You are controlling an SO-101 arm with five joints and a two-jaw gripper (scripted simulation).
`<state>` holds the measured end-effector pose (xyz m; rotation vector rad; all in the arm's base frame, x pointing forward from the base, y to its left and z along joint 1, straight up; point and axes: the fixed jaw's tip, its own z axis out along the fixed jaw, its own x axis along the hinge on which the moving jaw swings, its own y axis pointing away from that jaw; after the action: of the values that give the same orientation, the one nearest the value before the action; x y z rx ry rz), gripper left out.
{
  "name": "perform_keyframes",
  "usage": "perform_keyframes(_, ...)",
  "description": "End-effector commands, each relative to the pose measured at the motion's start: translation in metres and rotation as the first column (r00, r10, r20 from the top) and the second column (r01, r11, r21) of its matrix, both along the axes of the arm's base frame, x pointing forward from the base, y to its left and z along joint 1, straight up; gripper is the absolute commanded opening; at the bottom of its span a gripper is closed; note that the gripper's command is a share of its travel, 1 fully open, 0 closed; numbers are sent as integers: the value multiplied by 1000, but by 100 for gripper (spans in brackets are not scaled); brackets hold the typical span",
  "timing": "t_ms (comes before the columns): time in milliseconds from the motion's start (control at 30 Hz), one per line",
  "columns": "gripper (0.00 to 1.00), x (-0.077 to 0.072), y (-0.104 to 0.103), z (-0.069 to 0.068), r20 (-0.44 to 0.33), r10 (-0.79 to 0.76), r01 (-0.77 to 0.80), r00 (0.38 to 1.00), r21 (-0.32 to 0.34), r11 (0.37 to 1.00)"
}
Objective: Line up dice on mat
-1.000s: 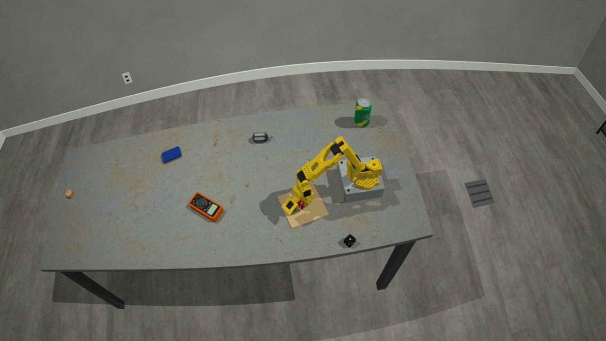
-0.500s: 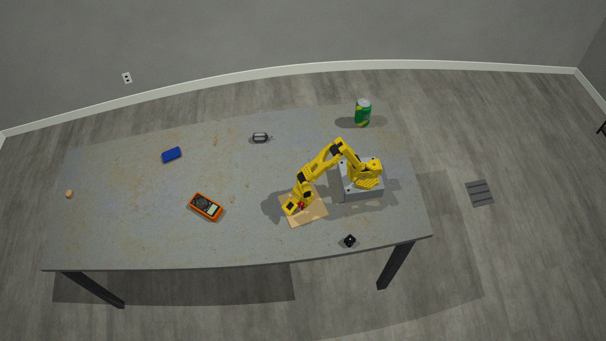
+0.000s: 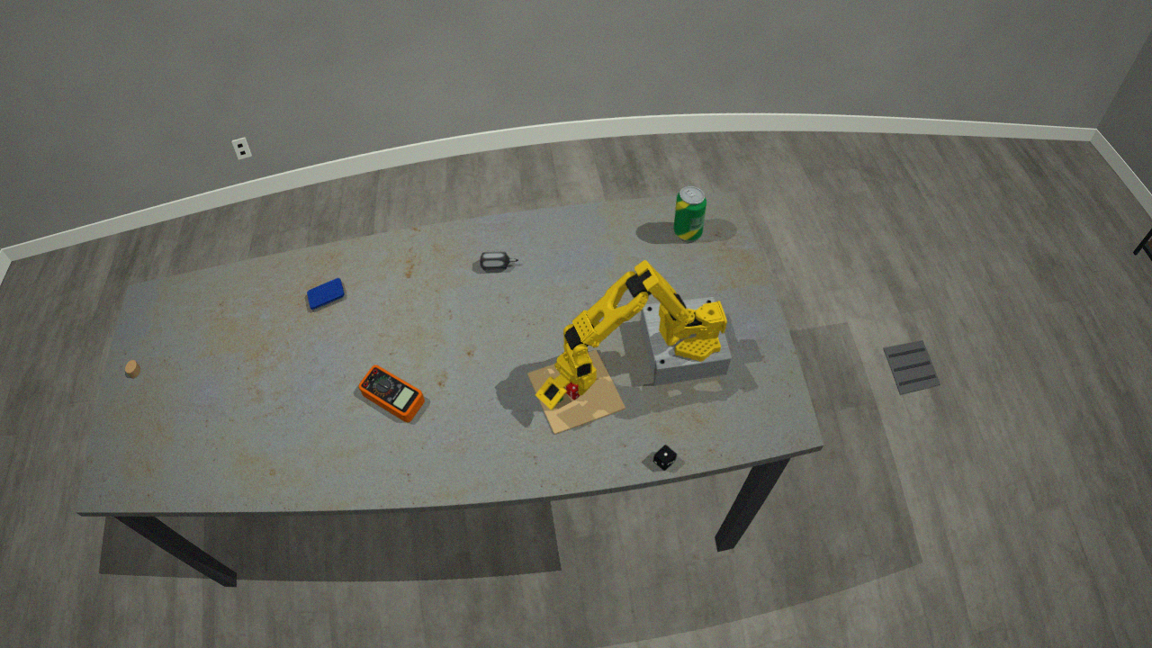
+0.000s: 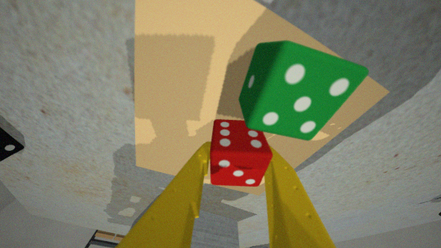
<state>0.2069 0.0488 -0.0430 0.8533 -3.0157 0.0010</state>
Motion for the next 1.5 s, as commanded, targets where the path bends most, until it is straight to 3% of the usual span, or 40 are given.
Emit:
perform_keyframes(0,0,-5,-3,-5,-23,-11,11,1000,-3,1000)
perform_keyframes(200,2,-5,-3,-5,-23,-11,11,1000,-3,1000)
perform_keyframes(467,16,-5,-3,-5,-23,-11,11,1000,-3,1000)
perform_keyframes(867,19,-5,-3,-5,-23,-11,11,1000,-3,1000)
perform_keyframes(1467,34,-5,-3,-5,-23,-11,11,1000,-3,1000)
